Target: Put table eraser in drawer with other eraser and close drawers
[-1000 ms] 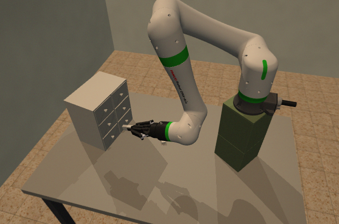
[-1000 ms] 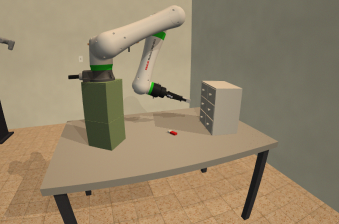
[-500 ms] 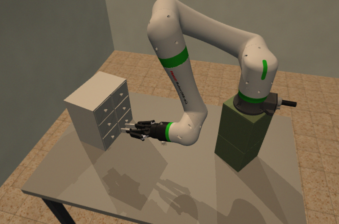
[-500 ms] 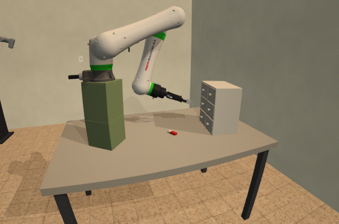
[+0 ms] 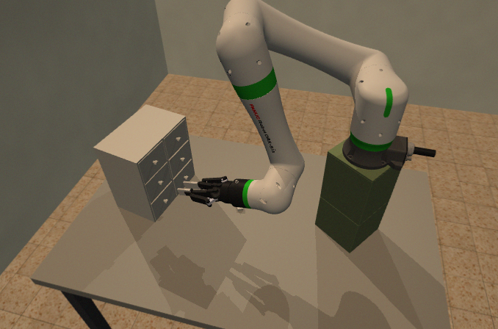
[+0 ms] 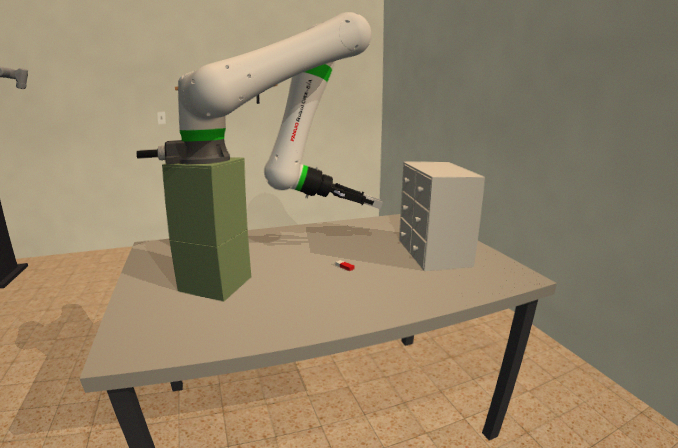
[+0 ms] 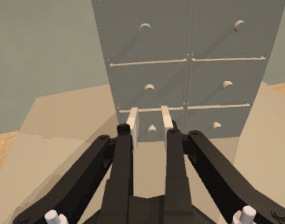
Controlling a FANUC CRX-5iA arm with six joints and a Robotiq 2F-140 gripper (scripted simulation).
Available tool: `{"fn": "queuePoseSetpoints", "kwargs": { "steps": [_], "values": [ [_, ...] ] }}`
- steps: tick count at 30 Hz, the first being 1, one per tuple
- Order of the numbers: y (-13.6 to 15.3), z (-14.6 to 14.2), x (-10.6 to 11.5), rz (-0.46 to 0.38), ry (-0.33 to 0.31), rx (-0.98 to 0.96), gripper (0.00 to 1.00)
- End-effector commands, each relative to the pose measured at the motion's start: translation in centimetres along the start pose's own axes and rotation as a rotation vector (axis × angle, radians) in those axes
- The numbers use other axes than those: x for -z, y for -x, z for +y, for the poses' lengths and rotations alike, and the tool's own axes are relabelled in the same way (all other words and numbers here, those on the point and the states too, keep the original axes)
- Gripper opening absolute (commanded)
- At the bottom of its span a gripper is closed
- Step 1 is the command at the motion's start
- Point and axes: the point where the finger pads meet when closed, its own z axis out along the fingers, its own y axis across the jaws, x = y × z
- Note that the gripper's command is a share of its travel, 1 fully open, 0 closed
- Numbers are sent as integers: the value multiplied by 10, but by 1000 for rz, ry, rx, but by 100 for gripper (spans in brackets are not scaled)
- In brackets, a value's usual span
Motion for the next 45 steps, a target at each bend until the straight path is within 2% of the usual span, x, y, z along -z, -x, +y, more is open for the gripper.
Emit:
{"fn": "queuePoseSetpoints", "kwargs": {
  "steps": [1,7,21,30,45],
  "values": [
    [0,0,-2,0,0,0,20],
    [-1,0,-10,0,0,0,20],
    [-3,0,-55,0,0,0,20],
    [-4,0,-66,0,0,0,20],
    [-4,0,-66,0,0,0,20]
  ]
}}
